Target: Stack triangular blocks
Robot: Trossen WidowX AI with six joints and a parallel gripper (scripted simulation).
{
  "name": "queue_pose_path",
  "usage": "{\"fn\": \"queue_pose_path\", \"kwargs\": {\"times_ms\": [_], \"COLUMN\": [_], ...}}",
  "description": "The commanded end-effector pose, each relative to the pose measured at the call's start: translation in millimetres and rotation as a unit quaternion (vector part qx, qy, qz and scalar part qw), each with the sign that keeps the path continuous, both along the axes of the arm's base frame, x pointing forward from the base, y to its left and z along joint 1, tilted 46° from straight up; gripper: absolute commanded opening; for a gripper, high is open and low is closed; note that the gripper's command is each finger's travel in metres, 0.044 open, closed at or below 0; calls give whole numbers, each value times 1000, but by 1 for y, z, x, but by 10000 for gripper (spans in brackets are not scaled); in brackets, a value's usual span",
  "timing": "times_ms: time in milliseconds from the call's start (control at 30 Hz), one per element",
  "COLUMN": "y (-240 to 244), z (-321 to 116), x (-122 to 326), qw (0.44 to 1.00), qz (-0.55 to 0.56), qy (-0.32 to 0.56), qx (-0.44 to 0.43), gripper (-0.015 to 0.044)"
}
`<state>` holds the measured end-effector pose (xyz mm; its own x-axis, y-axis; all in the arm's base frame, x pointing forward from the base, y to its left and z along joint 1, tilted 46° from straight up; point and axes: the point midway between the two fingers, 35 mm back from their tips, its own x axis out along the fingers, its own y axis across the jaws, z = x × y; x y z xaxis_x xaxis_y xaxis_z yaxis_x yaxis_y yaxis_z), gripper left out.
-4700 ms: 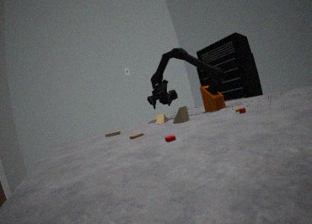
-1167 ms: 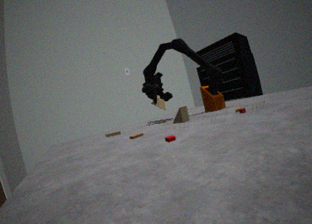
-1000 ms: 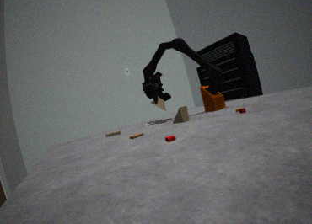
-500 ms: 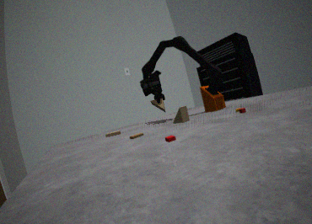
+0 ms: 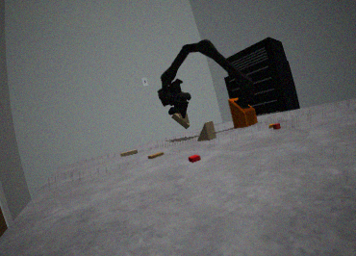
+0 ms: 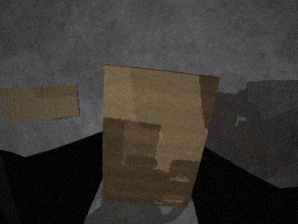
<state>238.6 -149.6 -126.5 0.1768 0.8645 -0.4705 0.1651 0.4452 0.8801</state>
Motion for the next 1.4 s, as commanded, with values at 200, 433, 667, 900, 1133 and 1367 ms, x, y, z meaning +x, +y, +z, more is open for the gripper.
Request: {"fn": "queue_pose_path", "kwargs": {"times_ms": [200,433,667,900,1133,1367], "y": [-2,-2,-3,-4,-5,-6], "z": [2,3,4,5,7,8], "x": [2,3,5,6,8,10], "qw": [984,955,912,857,789,710], "qz": [106,179,252,323,391,455], "qy": [-134,-222,-305,-383,-454,-519], "qx": [-53,-82,-105,-124,-136,-142], "gripper": [0,0,0,0,0,0]}}
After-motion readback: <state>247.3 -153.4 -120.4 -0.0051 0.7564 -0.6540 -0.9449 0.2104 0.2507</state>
